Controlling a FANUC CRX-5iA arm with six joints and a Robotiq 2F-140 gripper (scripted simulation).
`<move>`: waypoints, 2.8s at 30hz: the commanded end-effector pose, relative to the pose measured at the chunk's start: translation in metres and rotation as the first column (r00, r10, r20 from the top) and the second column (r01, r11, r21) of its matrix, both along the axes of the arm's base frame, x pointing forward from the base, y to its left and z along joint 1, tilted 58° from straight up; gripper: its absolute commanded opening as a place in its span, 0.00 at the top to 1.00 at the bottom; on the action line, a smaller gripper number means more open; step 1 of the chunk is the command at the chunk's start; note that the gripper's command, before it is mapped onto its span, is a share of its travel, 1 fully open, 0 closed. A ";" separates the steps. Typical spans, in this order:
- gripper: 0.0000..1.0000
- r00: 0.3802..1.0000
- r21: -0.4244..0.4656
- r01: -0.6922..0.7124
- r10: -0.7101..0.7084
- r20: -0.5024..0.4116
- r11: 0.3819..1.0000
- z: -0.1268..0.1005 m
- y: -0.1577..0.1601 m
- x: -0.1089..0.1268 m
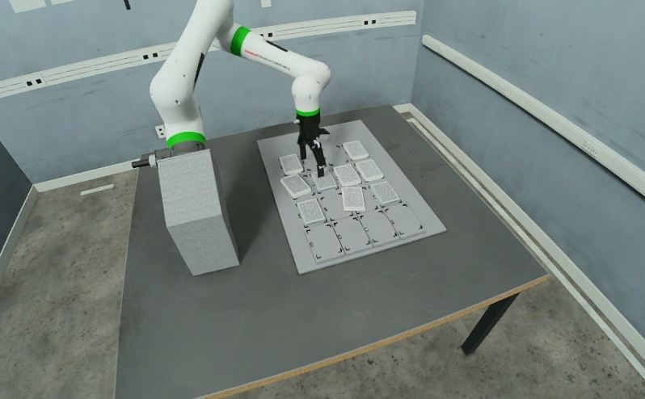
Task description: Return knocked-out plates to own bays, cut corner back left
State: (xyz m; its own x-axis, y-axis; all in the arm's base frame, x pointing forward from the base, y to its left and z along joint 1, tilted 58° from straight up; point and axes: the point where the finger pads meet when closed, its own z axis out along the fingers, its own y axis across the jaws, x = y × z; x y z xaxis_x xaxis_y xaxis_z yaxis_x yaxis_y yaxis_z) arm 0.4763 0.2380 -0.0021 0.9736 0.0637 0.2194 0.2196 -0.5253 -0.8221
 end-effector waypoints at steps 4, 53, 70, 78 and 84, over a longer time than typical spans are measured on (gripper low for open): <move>0.00 1.000 0.000 0.001 -0.001 0.001 1.000 -0.011 -0.005 -0.026; 0.00 1.000 0.000 0.001 -0.001 0.001 1.000 -0.047 0.002 -0.087; 0.00 1.000 0.000 0.001 -0.001 0.001 1.000 -0.049 0.005 -0.087; 0.00 1.000 0.000 0.001 -0.001 0.001 1.000 -0.053 0.012 -0.087; 0.00 1.000 0.000 0.001 -0.001 0.001 1.000 -0.057 0.019 -0.086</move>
State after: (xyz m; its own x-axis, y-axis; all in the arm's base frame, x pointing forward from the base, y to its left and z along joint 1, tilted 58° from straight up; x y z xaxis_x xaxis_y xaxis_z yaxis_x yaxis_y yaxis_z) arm 0.3897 0.2544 -0.0577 0.9734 0.0630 0.2202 0.2200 -0.5252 -0.8221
